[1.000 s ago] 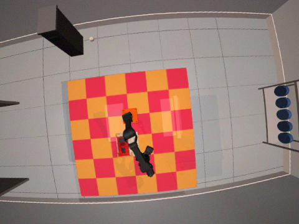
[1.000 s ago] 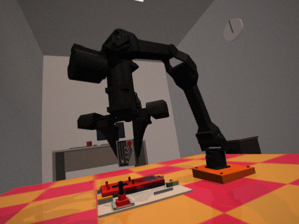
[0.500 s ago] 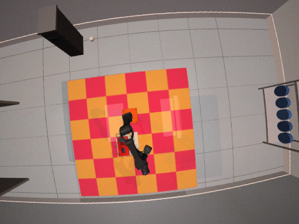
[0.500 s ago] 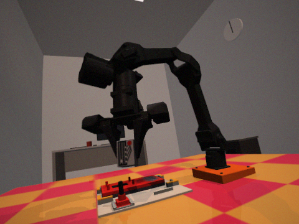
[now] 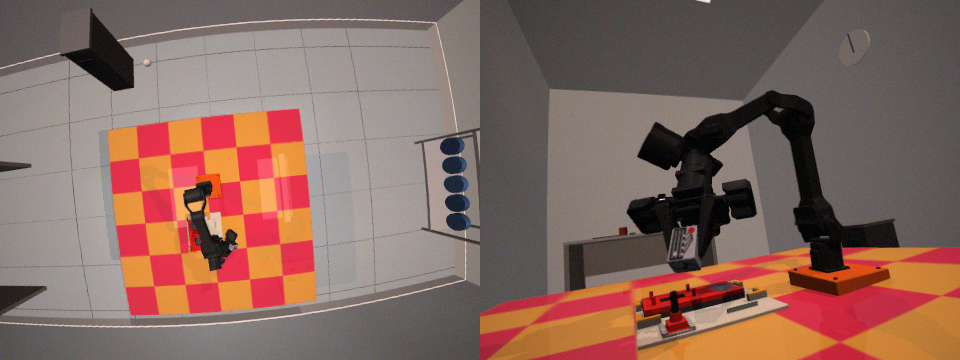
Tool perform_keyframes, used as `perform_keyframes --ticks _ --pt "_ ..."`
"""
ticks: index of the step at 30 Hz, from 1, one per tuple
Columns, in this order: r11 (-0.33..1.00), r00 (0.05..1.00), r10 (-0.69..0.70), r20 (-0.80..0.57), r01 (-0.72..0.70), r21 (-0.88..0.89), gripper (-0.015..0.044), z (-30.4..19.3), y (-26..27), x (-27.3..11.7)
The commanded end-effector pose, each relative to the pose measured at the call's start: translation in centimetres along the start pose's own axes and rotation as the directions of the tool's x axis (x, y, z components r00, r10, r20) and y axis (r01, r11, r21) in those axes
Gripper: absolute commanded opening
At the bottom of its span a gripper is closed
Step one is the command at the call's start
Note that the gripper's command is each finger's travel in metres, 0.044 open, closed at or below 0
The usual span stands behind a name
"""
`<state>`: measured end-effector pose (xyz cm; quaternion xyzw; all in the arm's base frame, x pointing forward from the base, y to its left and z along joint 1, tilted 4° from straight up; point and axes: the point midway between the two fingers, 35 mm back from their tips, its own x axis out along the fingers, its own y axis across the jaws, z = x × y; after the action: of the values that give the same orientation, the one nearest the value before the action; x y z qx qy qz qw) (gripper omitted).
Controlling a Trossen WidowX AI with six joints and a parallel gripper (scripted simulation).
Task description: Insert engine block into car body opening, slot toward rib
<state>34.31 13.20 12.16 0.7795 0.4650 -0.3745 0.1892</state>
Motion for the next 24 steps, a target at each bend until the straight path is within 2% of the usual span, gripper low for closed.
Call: perform_keyframes --ticks 1,24 --pt "1.000 0.998 0.002 -0.064 -0.003 -0.018 0.0000 0.1 -0.1 -0.2" --pt "1.000 0.998 0.002 -0.068 -0.003 -0.019 0.0000 3.9 0.1 4.6"
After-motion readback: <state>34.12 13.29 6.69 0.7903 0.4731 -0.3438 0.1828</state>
